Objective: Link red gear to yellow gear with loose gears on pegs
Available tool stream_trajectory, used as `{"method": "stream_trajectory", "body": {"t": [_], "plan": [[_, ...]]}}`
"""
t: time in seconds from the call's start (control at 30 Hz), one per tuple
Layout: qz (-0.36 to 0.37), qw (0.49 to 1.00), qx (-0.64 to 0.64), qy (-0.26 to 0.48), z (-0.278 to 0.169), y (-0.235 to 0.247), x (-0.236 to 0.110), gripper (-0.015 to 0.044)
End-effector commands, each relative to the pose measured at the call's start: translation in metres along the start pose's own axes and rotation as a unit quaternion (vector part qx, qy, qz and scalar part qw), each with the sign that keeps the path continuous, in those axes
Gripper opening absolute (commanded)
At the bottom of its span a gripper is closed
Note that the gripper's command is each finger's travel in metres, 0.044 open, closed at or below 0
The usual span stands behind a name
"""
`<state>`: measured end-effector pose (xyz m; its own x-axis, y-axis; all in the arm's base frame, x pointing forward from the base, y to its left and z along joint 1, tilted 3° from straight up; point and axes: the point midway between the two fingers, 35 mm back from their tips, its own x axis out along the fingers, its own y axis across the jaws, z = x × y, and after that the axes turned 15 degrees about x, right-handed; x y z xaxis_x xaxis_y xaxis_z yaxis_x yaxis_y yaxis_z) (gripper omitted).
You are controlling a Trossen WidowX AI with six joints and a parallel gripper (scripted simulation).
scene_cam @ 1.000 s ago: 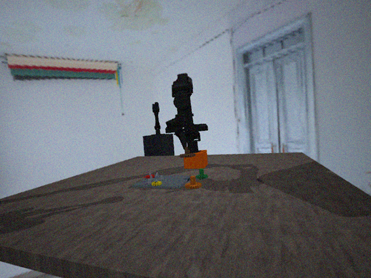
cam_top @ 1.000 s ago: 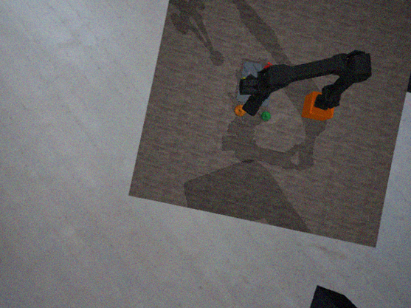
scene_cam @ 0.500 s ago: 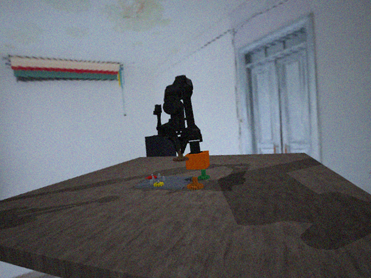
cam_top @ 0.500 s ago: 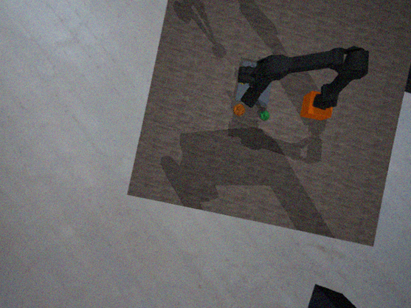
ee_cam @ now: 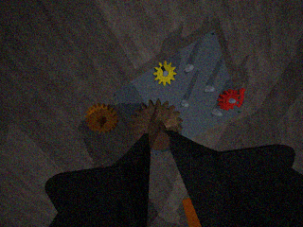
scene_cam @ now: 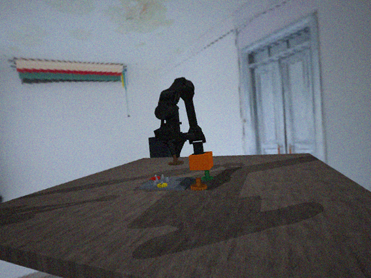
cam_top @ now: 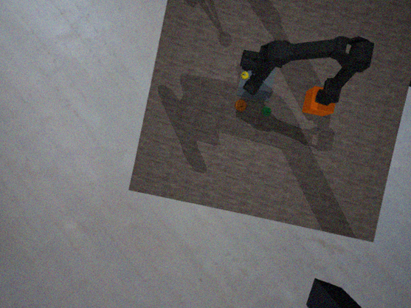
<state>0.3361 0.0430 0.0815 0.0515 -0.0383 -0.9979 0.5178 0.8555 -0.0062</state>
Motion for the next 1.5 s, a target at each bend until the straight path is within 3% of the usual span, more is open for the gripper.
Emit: {"method": "stream_trajectory", "body": {"t": [0.0,1.47], "plan": [[-0.002,1.000,-0.003,0.002,0.006,-0.010,0.005,0.0000],[-0.008,1.000,-0.003,-0.001,0.052,-0.101,0.033,0.0000]]}}
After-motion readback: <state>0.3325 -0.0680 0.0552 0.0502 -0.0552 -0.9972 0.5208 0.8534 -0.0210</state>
